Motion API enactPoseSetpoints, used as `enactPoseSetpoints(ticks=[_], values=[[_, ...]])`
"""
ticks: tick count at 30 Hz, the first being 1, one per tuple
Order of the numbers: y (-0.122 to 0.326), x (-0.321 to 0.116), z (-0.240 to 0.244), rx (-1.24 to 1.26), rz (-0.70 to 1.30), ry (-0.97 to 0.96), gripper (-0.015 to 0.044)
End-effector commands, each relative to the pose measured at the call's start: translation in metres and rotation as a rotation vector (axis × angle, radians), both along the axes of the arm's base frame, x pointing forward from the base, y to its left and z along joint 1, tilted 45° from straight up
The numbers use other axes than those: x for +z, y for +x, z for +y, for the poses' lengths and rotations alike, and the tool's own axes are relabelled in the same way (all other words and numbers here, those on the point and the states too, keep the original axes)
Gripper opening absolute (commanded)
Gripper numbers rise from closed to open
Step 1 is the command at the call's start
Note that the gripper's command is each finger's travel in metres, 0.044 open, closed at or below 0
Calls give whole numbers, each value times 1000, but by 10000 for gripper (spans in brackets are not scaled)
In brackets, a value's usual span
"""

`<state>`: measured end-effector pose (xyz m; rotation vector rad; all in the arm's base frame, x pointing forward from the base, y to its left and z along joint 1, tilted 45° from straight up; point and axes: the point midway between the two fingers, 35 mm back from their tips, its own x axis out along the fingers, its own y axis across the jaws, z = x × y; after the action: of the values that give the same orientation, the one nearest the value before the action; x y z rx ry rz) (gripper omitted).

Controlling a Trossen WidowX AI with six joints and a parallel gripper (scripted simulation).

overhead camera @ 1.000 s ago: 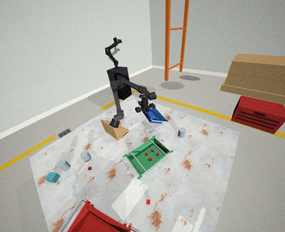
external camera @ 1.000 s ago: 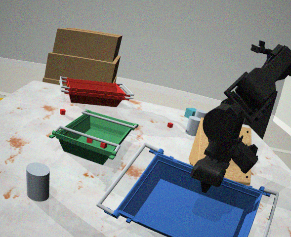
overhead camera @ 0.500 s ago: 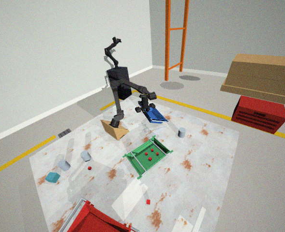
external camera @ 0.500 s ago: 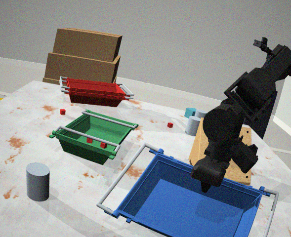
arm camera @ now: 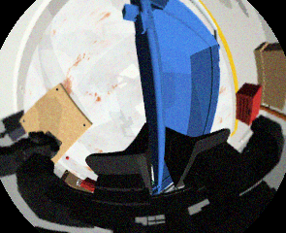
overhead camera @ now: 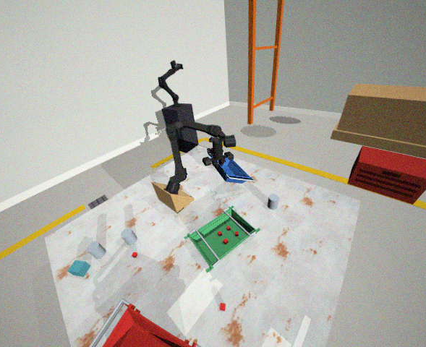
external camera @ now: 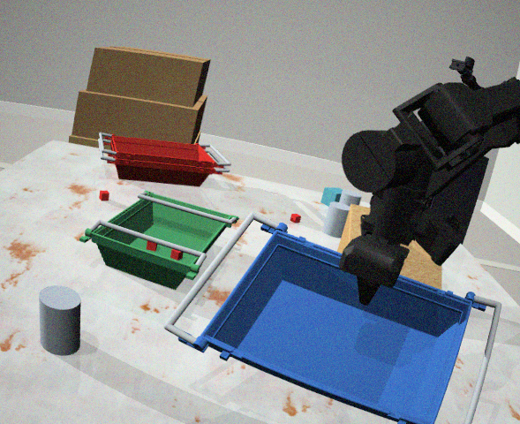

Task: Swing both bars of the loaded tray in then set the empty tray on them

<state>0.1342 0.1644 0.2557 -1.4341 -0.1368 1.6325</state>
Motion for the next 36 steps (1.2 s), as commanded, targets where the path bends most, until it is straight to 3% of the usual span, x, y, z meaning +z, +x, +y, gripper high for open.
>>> enactPoseSetpoints(ticks=[1, 10, 36], values=[[-2, 18, -11, 0, -22, 17, 0], [-13, 42, -33, -6, -21, 32, 0], [-13, 42, -34, -6, -21, 33, 0]])
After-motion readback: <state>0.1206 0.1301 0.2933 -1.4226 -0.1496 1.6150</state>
